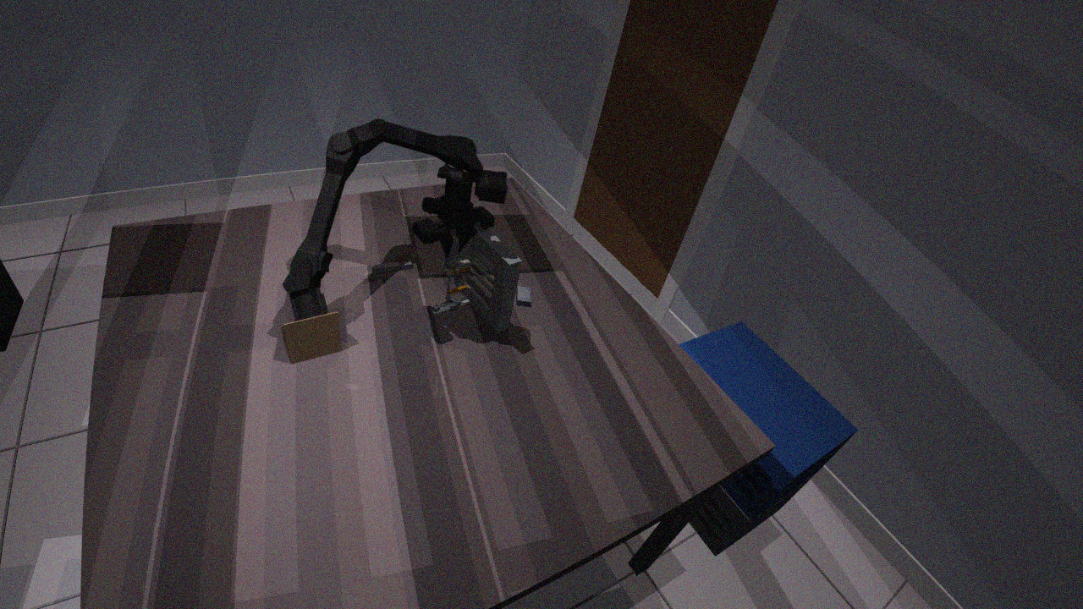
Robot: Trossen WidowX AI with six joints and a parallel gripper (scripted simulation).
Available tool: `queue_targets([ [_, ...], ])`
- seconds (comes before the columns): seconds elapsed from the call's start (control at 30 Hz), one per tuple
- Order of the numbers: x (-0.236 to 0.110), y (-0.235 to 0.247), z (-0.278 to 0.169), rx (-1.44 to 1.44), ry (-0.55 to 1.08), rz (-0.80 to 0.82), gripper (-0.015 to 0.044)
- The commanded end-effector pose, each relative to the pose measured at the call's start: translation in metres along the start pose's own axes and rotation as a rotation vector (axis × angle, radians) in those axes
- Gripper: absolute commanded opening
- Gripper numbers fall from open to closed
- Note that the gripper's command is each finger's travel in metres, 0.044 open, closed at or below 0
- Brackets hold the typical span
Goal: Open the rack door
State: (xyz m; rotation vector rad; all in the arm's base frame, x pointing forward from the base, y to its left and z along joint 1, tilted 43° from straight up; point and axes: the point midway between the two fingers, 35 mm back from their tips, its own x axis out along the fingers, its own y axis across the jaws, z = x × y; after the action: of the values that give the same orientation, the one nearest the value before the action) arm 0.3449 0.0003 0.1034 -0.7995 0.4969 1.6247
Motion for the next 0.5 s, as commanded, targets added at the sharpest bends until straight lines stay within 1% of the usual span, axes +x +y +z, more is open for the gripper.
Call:
queue_targets([
  [0.0,0.0005,-0.0005,-0.0001,-0.232,0.001,-0.001,0.0018],
  [0.1,0.0005,-0.0005,-0.0001,-0.305,0.001,-0.001,0.0018],
  [0.47,0.0005,-0.0005,-0.0001,-0.305,0.001,-0.001,0.0018],
])
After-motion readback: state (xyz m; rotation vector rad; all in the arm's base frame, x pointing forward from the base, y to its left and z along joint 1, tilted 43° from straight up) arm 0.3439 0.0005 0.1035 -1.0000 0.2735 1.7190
